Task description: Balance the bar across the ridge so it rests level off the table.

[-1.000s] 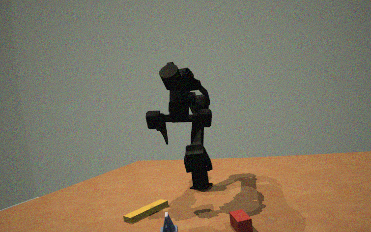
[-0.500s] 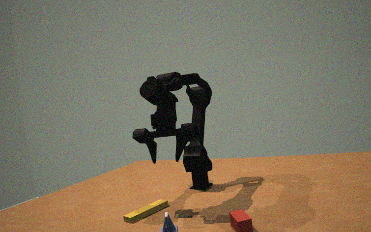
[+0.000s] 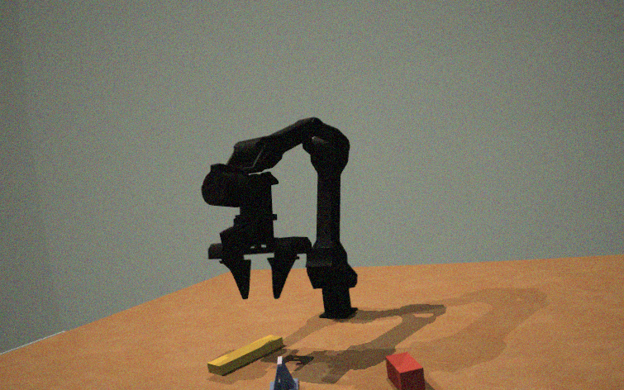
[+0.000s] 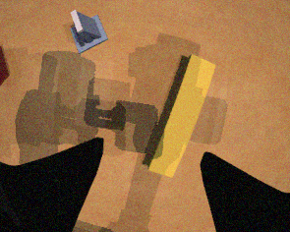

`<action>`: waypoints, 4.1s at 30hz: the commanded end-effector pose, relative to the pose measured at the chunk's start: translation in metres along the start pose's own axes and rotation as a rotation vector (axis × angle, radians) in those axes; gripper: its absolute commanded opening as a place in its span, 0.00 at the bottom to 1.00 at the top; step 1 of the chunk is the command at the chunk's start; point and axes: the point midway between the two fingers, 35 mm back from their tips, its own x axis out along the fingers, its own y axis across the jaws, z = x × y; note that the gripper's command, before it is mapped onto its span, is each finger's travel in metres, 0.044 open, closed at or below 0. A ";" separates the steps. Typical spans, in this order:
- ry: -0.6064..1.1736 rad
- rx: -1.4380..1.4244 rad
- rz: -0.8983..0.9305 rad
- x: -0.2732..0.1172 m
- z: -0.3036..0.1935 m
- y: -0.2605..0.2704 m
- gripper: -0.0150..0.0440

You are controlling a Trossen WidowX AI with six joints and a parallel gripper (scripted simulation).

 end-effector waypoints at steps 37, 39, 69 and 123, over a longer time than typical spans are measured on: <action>0.192 0.193 -0.045 0.085 -0.024 -0.034 0.79; 0.192 0.193 -0.045 0.088 -0.024 -0.034 0.79; 0.190 0.191 -0.042 0.095 -0.025 -0.034 0.46; 0.184 0.429 -0.064 0.006 0.026 -0.001 0.25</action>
